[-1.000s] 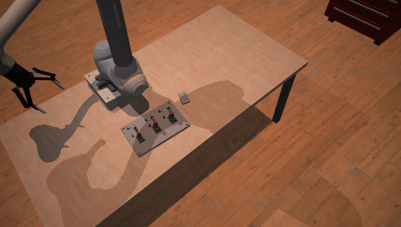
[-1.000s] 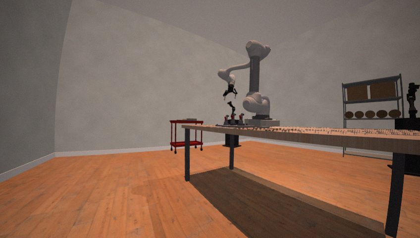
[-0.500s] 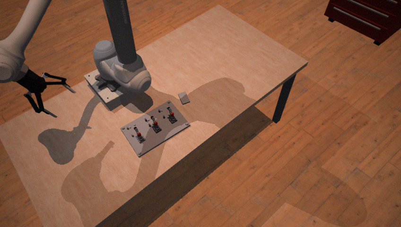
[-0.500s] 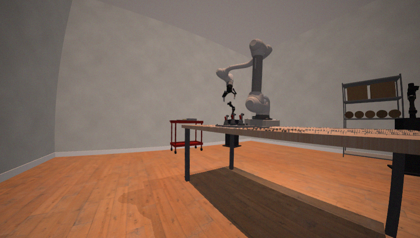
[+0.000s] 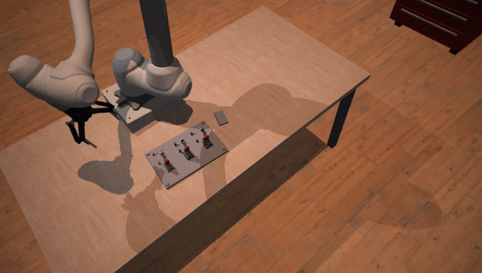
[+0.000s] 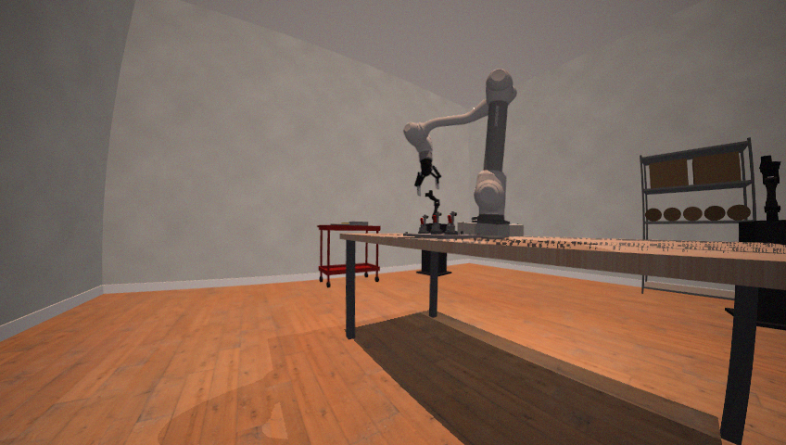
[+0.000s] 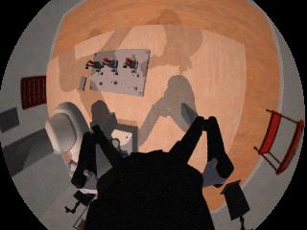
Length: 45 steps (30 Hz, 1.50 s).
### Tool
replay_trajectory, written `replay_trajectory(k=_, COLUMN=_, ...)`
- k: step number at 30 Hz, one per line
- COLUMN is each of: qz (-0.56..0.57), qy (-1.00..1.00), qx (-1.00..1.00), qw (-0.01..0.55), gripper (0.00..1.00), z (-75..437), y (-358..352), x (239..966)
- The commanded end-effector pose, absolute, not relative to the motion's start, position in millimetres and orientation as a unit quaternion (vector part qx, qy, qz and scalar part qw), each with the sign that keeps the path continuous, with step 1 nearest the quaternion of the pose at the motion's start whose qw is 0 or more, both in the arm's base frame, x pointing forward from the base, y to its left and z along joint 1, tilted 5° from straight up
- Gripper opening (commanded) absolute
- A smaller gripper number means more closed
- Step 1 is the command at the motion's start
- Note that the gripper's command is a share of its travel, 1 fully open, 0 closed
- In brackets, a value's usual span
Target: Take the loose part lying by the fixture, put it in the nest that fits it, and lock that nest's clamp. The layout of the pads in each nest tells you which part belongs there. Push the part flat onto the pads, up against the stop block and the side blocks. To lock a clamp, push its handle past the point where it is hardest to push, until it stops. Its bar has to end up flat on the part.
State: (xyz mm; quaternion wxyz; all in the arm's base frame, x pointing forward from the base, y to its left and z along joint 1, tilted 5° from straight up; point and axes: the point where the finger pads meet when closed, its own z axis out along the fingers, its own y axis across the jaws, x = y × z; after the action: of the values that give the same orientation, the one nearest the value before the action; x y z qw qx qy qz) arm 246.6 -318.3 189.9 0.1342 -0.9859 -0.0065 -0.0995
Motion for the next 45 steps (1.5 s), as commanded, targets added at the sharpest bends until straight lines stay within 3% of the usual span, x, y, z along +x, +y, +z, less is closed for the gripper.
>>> replay_trajectory(k=1, qz=-0.064, qy=0.023, qx=-0.990, qw=0.123, gripper=1.00, z=178, y=-296, x=271)
replay_trajectory(k=21, qz=-0.015, qy=0.116, qx=-0.992, qw=0.047, gripper=1.00, z=140, y=-197, x=343)
replay_trajectory(k=45, qz=-0.015, qy=0.128, qx=-0.991, qw=0.036, gripper=1.00, z=136, y=-182, x=351)
